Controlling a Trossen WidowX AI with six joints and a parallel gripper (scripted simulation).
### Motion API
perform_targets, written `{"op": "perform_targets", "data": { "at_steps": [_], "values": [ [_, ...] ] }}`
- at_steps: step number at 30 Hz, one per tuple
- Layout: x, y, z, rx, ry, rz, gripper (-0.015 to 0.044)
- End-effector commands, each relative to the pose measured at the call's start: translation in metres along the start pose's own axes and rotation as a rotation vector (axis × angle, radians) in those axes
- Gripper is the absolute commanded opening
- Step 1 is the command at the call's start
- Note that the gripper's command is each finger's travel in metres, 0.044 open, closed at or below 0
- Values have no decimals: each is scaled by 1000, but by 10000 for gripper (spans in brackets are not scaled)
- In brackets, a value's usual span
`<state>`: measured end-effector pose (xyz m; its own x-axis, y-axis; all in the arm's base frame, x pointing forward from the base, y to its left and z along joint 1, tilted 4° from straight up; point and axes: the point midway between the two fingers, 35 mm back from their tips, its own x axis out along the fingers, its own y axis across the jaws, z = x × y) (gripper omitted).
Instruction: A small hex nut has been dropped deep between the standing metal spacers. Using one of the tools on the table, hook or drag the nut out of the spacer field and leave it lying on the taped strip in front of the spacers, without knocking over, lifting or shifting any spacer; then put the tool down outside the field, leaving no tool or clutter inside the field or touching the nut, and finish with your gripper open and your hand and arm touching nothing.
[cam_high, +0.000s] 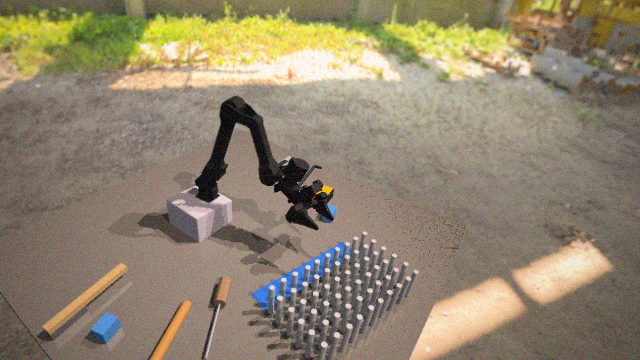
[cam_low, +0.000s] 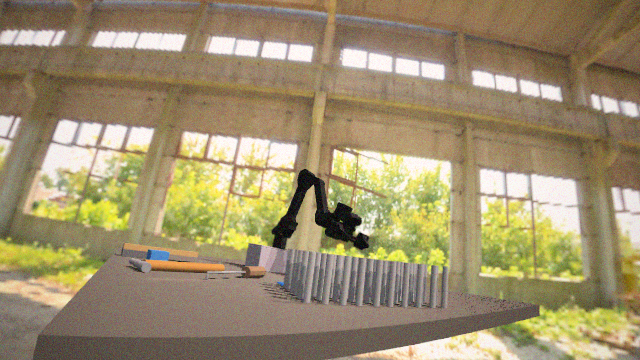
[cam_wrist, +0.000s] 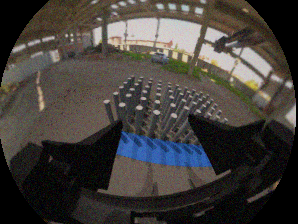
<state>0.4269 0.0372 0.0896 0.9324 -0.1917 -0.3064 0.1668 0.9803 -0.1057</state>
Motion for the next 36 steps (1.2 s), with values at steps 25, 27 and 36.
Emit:
{"op": "perform_targets", "data": {
  "at_steps": [25,27,36],
  "values": [
    [-1,2,3,-40,-18,-23,440],
    [-1,2,3,-40,-18,-23,440],
    [6,-14,-1,-182,26,-48,440]
  ]
}}
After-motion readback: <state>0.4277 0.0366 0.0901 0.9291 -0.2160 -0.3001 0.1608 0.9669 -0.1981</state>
